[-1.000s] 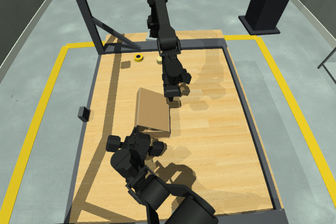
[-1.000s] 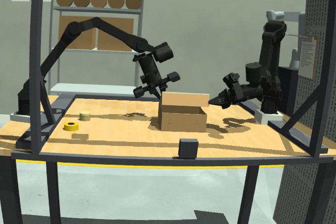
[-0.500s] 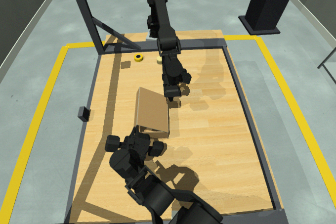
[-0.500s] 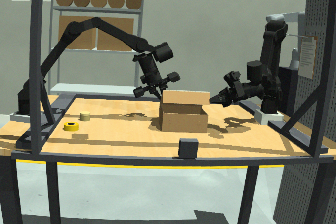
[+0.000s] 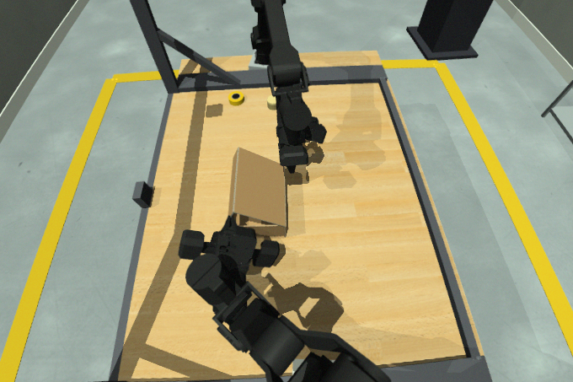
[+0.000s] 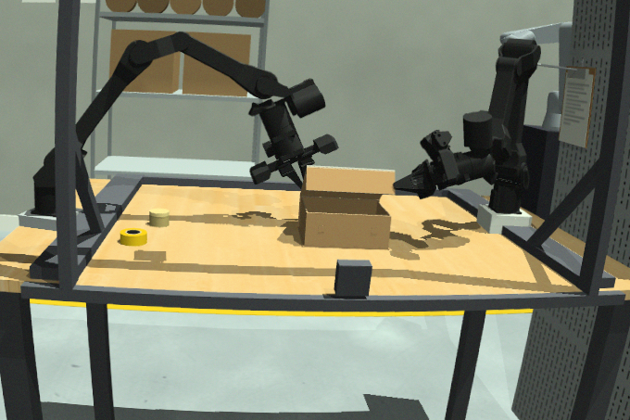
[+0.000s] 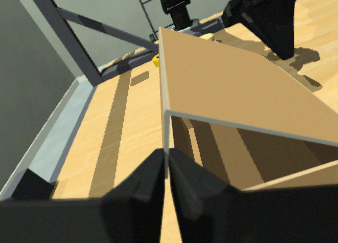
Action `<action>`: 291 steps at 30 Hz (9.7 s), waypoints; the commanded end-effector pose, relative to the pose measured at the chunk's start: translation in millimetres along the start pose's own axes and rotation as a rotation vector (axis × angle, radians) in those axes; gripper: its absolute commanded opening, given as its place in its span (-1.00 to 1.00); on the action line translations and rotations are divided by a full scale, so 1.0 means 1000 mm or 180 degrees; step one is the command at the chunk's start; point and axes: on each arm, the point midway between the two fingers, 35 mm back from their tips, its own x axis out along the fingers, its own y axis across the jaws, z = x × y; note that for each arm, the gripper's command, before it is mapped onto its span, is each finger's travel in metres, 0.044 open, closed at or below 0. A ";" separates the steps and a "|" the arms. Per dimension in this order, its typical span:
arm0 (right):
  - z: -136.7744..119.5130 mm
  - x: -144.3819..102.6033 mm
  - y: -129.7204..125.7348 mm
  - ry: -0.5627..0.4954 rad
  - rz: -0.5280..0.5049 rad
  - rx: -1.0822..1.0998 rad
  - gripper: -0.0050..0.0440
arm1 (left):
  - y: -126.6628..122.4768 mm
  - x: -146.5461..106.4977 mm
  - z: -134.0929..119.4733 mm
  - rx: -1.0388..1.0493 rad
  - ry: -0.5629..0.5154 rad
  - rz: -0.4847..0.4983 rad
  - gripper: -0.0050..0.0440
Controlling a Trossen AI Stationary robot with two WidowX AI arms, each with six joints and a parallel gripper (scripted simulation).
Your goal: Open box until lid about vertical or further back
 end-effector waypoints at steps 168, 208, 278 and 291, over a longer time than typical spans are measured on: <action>0.027 -0.013 0.014 -0.0112 0.0597 0.2209 -0.76 | -0.004 -0.006 0.001 -0.0005 -0.0010 -0.0047 -1.00; 0.032 -0.016 0.018 -0.0092 0.0905 0.3223 -0.76 | -0.004 -0.006 0.001 -0.0005 -0.0010 -0.0047 -1.00; 0.043 -0.022 0.023 -0.0027 0.1289 0.4242 -0.76 | -0.028 -0.055 0.001 -0.0003 -0.0013 -0.0080 -1.00; 0.043 -0.022 0.023 -0.0027 0.1289 0.4242 -0.76 | 0.001 -0.067 -0.019 0.0036 -0.0601 0.0123 -1.00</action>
